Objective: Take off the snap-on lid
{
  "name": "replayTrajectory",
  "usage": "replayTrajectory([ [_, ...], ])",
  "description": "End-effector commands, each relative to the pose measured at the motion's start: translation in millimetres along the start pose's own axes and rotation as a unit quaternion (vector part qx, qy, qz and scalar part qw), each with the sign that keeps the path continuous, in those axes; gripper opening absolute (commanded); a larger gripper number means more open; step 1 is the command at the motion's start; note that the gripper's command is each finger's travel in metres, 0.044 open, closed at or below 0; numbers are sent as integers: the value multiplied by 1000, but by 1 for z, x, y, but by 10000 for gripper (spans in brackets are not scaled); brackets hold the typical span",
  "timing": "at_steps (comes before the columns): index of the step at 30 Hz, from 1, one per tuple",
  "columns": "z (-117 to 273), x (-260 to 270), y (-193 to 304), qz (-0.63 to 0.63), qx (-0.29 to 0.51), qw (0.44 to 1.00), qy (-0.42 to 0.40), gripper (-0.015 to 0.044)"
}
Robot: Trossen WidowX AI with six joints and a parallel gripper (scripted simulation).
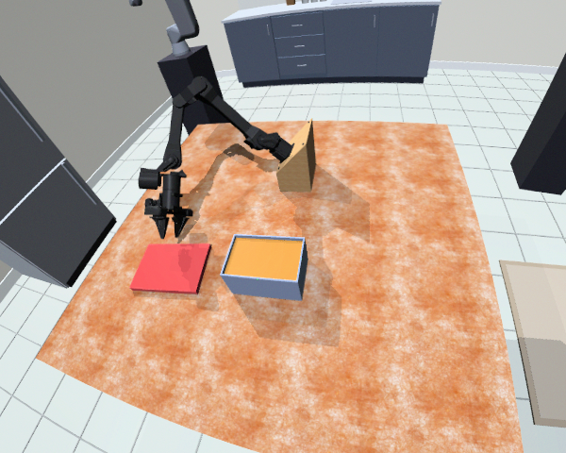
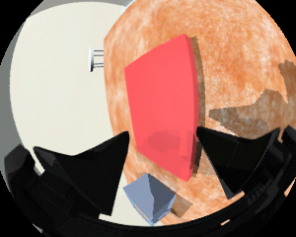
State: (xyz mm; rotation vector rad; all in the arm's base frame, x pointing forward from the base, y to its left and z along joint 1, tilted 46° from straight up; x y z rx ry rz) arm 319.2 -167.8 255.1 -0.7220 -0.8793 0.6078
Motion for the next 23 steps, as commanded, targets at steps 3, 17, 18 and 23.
replayTrajectory([
  [3, 9, -8, 2, 2, 2, 1000, 0, 440],
  [17, 30, -26, 3, 3, 2, 1000, 0, 440],
  [18, 32, -27, 3, 3, 2, 1000, 0, 440],
  [23, 40, -33, 4, 3, 2, 1000, 1, 440],
])
Point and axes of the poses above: the point midway between the two fingers, 35 mm back from their tips, its own z axis back along the fingers, its own x axis across the jaws, y = z × x, the point moved 7 cm from there along z, back along the fingers, and after that the axes turned 5 degrees about z, right-handed, at the moved point
